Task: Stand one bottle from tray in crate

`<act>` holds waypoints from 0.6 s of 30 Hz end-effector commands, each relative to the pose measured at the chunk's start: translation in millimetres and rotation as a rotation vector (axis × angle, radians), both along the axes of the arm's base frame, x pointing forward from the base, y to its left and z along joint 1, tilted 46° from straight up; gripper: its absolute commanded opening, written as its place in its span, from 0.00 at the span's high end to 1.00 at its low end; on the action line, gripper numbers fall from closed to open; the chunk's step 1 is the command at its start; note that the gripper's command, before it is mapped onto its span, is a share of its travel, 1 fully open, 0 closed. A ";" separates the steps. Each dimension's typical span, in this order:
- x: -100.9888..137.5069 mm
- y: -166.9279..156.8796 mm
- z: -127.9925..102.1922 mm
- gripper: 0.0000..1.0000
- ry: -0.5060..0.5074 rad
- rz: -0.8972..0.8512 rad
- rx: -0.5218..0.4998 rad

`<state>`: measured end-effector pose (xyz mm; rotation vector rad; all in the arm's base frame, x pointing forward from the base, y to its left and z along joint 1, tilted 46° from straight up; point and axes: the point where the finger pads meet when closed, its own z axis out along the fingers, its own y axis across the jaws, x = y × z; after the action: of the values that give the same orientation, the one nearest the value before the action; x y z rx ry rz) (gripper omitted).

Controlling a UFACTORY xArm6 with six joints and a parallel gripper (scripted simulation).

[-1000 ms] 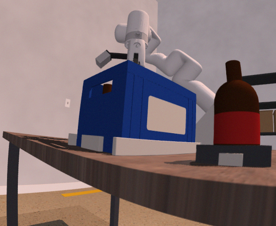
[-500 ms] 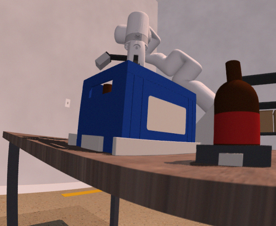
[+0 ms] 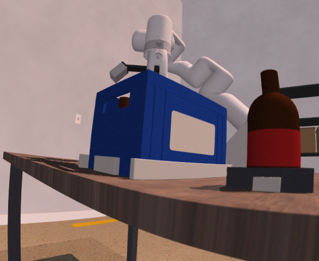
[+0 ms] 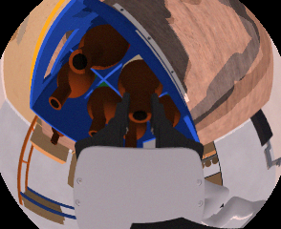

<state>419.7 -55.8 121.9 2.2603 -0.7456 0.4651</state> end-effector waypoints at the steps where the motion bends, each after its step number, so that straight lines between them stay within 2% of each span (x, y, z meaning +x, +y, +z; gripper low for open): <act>1: 1.2 -0.1 0.0 1.00 -0.003 0.002 0.001; 18: 1.4 -1.3 -1.2 1.00 -0.003 0.002 0.001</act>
<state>420.1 -57.9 119.9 2.2604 -0.7457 0.4653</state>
